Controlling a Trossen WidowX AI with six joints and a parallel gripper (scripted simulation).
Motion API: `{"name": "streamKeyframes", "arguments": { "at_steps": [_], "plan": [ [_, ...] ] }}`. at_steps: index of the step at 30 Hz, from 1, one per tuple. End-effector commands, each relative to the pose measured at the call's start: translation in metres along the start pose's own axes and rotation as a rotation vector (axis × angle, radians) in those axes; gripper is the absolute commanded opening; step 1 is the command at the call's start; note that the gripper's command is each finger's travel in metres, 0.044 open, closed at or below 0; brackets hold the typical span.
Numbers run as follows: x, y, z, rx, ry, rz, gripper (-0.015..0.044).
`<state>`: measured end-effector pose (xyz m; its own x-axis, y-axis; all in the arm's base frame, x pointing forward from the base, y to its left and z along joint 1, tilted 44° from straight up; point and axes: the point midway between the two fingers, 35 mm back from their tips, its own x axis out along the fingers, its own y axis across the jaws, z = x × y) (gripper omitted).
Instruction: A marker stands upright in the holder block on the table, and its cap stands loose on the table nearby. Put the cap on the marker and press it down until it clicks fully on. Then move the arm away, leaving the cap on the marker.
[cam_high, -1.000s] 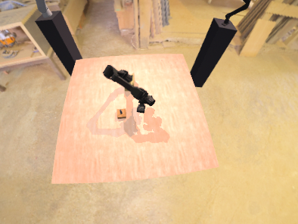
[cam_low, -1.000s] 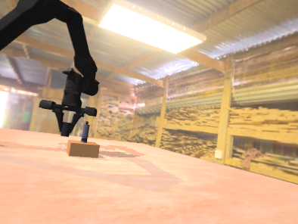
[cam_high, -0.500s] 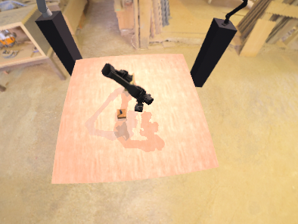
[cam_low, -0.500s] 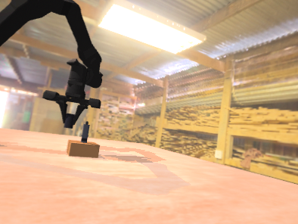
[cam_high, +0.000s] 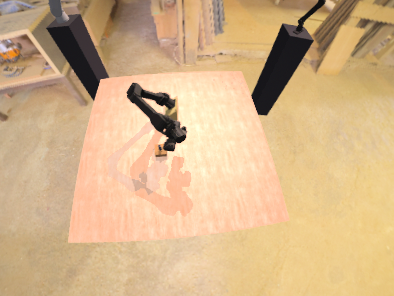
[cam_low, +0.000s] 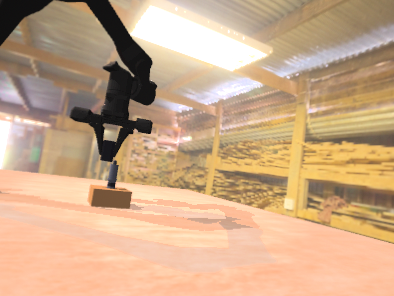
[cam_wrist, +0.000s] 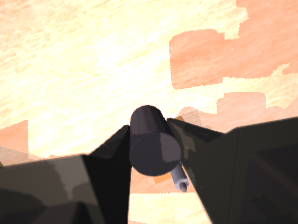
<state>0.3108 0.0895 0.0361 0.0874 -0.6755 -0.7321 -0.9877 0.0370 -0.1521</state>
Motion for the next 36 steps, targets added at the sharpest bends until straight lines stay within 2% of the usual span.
{"name": "streamKeyframes", "arguments": {
  "at_steps": [1,13,36],
  "plan": [
    [-0.008,-0.01,-0.02,0.004,-0.001,-0.01,0.0],
    [-0.023,-0.028,-0.083,0.006,0.01,-0.011,0.0],
    [0.001,-0.029,-0.083,0.006,0.01,-0.011,0.0]
  ]
}}
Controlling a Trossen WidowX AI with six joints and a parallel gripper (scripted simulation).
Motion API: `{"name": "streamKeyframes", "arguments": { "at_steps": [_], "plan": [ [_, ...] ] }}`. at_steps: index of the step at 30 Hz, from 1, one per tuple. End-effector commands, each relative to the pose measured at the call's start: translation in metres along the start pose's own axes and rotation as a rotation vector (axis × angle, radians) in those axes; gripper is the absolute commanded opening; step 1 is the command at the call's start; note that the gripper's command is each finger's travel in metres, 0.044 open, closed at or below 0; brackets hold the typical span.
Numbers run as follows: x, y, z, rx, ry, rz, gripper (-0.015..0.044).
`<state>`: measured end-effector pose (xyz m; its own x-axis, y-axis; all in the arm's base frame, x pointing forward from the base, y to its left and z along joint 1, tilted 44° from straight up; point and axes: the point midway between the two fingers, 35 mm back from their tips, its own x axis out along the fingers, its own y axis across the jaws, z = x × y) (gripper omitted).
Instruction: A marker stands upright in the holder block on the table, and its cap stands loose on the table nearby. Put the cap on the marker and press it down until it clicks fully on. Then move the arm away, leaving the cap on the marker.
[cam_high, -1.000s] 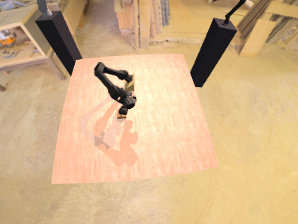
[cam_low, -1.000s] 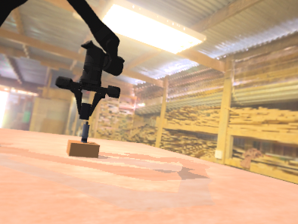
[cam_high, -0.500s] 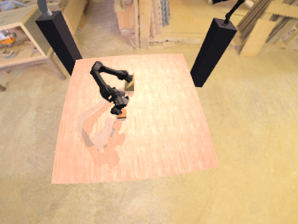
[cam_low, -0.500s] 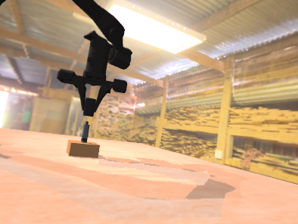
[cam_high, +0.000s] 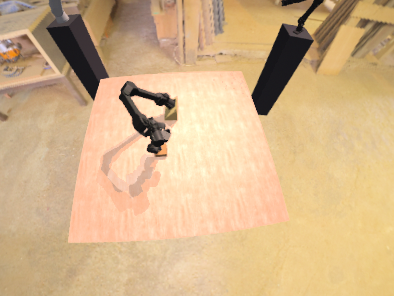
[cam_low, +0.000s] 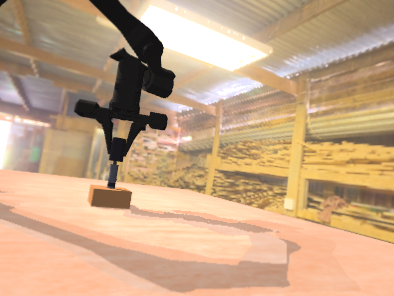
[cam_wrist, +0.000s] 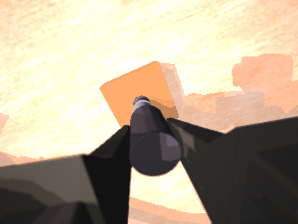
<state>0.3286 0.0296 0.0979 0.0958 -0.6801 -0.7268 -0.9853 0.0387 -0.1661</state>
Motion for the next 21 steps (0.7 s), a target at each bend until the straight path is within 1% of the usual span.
{"name": "streamKeyframes", "arguments": {
  "at_steps": [1,21],
  "plan": [
    [0.006,0.0,-0.001,-0.005,0.004,-0.002,0.0],
    [0.038,0.001,-0.002,-0.004,0.007,-0.003,0.0]
  ]
}}
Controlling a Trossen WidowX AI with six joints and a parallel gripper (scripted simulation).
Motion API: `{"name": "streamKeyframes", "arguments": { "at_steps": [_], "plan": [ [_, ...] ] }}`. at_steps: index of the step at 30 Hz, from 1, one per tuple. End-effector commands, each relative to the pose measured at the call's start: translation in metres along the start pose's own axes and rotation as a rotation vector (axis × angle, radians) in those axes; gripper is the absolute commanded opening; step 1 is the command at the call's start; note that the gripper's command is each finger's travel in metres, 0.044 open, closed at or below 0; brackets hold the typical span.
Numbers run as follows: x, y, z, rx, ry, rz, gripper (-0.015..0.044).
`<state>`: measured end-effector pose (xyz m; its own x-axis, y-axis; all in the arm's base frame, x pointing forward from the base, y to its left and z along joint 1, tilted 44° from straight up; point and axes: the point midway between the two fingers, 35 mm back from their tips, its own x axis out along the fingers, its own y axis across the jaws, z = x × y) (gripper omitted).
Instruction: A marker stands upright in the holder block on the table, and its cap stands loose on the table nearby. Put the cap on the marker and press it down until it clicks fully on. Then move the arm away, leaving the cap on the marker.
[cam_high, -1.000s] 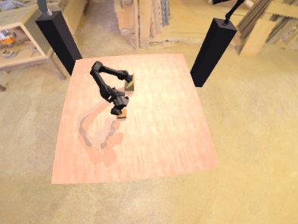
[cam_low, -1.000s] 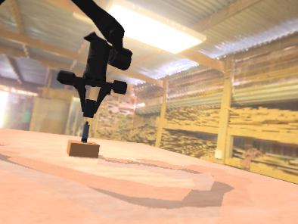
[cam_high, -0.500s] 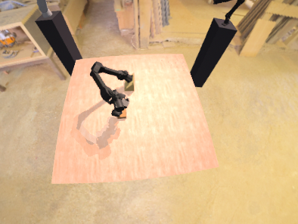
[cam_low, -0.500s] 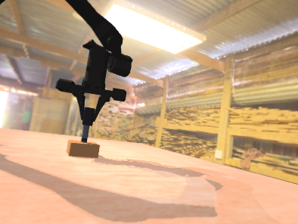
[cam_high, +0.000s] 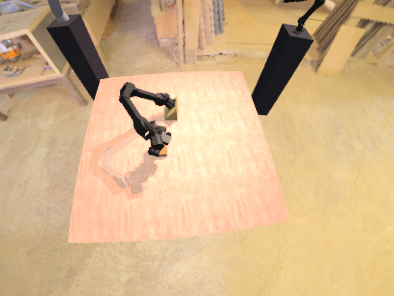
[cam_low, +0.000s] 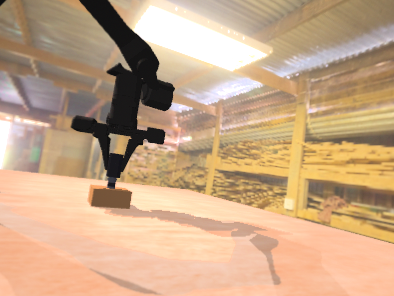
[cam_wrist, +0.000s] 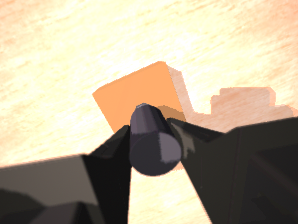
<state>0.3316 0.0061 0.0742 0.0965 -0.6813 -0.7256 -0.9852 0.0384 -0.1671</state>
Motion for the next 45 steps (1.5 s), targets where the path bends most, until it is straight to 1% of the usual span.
{"name": "streamKeyframes", "arguments": {
  "at_steps": [1,8,25,27,28,31,33,37,39,45],
  "plan": [
    [0.005,0.001,-0.001,-0.005,0.005,-0.002,0.0],
    [0.005,0.001,-0.001,-0.005,0.005,-0.002,0.0],
    [0.005,0.001,0.0,-0.001,0.001,0.001,0.044],
    [0.002,0.001,0.0,-0.001,0.001,0.001,0.044],
    [-0.005,0.0,0.0,-0.002,0.0,0.002,0.044],
    [-0.047,-0.001,0.001,-0.002,-0.003,0.003,0.044],
    [-0.067,0.001,0.001,-0.002,-0.001,0.003,0.044],
    [-0.07,0.001,0.0,-0.002,-0.001,0.004,0.044],
    [-0.069,0.001,0.0,0.064,-0.001,0.003,0.0387],
    [-0.065,0.001,0.0,0.649,0.001,0.001,0.023]
  ]
}}
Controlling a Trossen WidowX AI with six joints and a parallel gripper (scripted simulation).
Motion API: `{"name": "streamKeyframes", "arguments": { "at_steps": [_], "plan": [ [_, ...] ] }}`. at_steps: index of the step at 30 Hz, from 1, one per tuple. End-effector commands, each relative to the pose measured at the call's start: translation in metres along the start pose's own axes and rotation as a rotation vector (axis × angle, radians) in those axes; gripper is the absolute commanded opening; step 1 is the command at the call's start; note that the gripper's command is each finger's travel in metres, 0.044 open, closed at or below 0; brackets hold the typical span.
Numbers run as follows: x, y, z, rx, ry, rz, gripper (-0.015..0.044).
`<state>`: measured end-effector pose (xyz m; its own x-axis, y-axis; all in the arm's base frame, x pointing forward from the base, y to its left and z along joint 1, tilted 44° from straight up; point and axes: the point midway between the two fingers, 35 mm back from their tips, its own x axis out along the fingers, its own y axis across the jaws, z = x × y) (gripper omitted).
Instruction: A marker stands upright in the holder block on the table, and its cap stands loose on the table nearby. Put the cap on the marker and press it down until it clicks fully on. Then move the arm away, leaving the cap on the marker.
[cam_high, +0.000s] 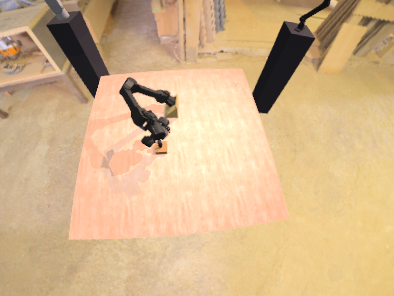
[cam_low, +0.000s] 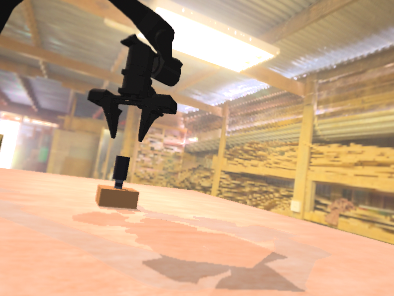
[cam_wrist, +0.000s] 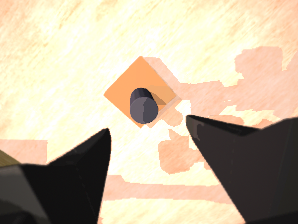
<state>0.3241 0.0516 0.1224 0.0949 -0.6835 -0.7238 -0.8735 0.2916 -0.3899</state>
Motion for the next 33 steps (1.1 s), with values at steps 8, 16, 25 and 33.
{"name": "streamKeyframes", "arguments": {
  "at_steps": [8,16,25,33],
  "plan": [
    [0.006,0.0,0.0,0.943,-0.001,-0.001,0.002],
    [0.006,0.0,0.0,0.943,-0.001,-0.001,0.0],
    [0.01,0.0,0.0,0.943,-0.001,-0.001,0.0],
    [0.022,0.0,0.0,0.943,-0.001,-0.002,0.0]
  ]
}}
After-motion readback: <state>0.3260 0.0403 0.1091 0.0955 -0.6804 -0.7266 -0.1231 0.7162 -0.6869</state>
